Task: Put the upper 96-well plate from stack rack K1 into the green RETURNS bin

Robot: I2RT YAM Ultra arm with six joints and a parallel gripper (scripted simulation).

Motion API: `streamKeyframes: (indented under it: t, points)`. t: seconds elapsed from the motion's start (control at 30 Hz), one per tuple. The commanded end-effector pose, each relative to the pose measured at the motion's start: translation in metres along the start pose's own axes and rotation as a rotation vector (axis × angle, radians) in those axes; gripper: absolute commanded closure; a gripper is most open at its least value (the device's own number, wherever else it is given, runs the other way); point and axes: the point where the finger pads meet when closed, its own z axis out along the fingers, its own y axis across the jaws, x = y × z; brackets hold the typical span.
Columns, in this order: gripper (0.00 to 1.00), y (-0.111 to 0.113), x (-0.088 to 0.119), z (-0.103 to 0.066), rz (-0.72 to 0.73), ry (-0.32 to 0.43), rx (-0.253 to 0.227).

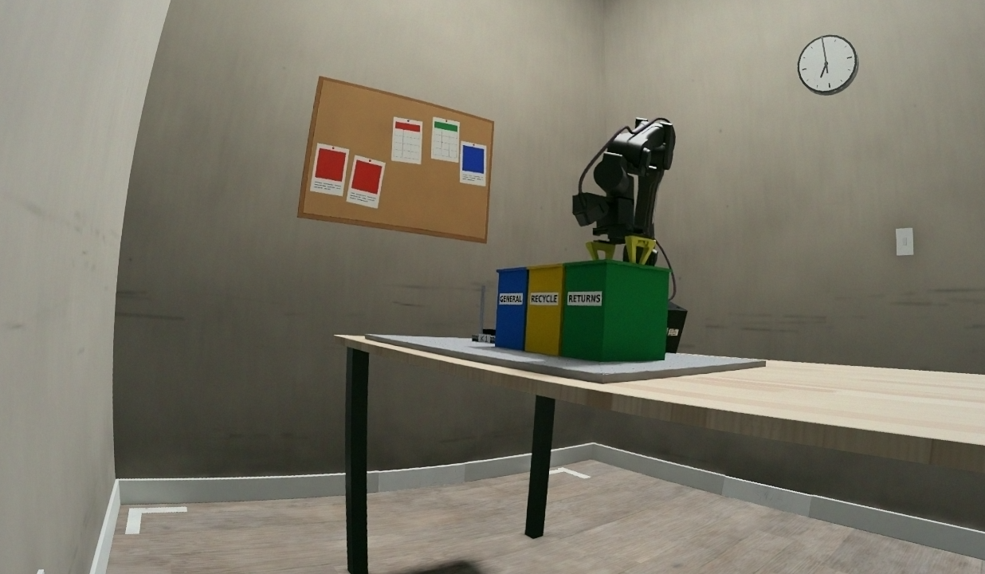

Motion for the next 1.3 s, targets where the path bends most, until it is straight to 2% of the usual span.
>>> streamKeyframes:
  t: [0.0,0.53,0.57,1.03,1.07,1.13,1.27]
  points:
    - [0.01,0.0,-0.003,-0.004,0.0,-0.018,-0.006]
    - [0.01,0.0,-0.003,-0.004,0.0,-0.018,-0.006]
    - [0.18,0.0,-0.003,-0.004,0.0,-0.018,-0.006]
    - [0.18,0.0,-0.003,-0.004,0.0,-0.018,-0.006]
    - [0.18,-0.004,-0.002,-0.007,0.004,-0.026,-0.002]
    - [0.18,0.001,-0.008,-0.021,-0.003,-0.046,-0.015]
    - [0.18,0.002,-0.008,-0.026,-0.004,-0.045,-0.017]
